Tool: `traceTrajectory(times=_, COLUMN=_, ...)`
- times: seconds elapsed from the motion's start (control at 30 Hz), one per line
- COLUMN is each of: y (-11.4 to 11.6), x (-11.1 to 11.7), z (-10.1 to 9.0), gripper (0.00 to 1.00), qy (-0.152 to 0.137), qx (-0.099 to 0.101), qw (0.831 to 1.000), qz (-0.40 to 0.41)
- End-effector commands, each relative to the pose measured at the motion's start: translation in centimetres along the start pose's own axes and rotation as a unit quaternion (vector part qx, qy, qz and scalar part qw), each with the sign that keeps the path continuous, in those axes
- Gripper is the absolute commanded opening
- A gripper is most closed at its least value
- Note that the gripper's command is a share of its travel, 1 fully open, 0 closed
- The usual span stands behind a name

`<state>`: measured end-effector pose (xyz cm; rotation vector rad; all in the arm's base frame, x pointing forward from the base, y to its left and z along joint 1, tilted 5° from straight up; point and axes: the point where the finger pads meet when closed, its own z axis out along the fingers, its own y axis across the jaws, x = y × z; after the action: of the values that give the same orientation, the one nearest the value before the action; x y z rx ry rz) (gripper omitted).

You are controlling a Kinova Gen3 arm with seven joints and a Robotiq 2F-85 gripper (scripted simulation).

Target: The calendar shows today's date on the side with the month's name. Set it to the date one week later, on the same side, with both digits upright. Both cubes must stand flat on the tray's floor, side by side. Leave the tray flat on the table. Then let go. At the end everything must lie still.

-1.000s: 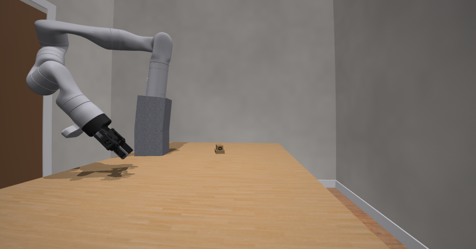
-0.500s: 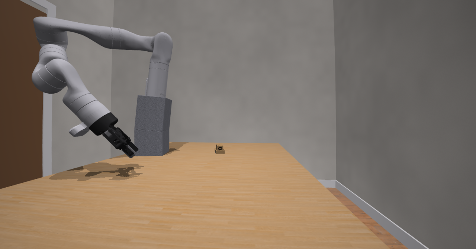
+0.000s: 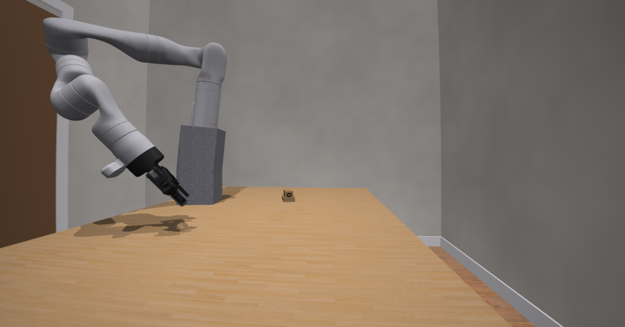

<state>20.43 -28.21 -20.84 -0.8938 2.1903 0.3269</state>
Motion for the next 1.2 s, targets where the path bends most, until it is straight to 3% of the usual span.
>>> traceTrajectory(times=0.0, y=-0.1, x=-0.3, z=0.2, gripper=1.00, qy=0.001, qx=-0.004, qw=1.000, qz=-0.005)
traceTrajectory(times=1.17, y=-0.7, x=-4.1, z=2.8, gripper=1.00, qy=0.013, qx=-0.040, qw=0.998, qz=-0.039)
